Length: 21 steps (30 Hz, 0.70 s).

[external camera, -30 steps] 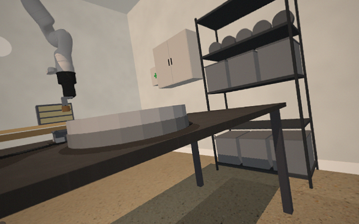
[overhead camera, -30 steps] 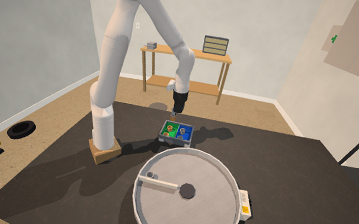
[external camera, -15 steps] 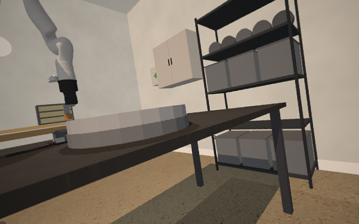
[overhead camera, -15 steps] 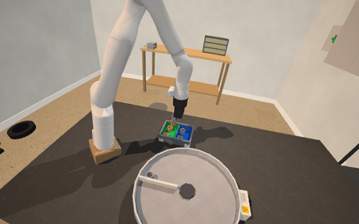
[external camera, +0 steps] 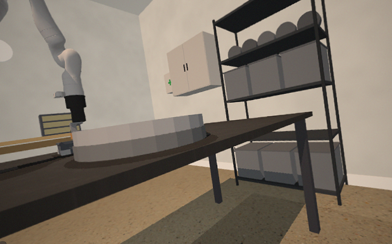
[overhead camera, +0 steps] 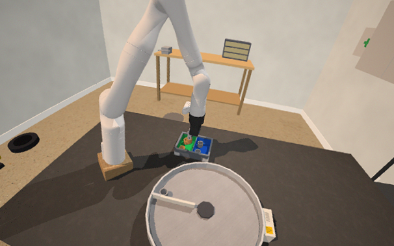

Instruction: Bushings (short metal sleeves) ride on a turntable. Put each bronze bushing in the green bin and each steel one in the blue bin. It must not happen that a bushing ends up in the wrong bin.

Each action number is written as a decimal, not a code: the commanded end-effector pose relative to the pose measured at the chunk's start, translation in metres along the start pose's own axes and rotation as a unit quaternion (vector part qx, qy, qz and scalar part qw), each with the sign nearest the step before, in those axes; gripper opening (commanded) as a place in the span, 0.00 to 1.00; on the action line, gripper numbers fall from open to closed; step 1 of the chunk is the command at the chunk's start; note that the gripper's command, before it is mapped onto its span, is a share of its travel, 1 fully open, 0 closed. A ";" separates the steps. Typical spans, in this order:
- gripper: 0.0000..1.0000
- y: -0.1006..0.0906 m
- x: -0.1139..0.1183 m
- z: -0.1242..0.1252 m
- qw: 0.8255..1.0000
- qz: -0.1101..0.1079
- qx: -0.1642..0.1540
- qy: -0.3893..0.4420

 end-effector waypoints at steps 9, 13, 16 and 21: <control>0.00 0.004 -0.001 0.000 1.000 0.002 0.001 0.001; 0.00 0.008 -0.001 0.000 1.000 0.002 0.001 0.001; 0.00 0.009 -0.001 0.000 1.000 0.002 0.001 0.001; 0.00 0.014 -0.001 0.000 1.000 0.003 0.002 0.001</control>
Point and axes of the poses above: the point where the finger pads meet when closed, its own y axis out along the fingers, its own x axis across the jaws, z = x × y, the point moved 8 cm from there along -y, back along the fingers, and after that the axes turned 6 degrees about y, right-handed, at the moved point
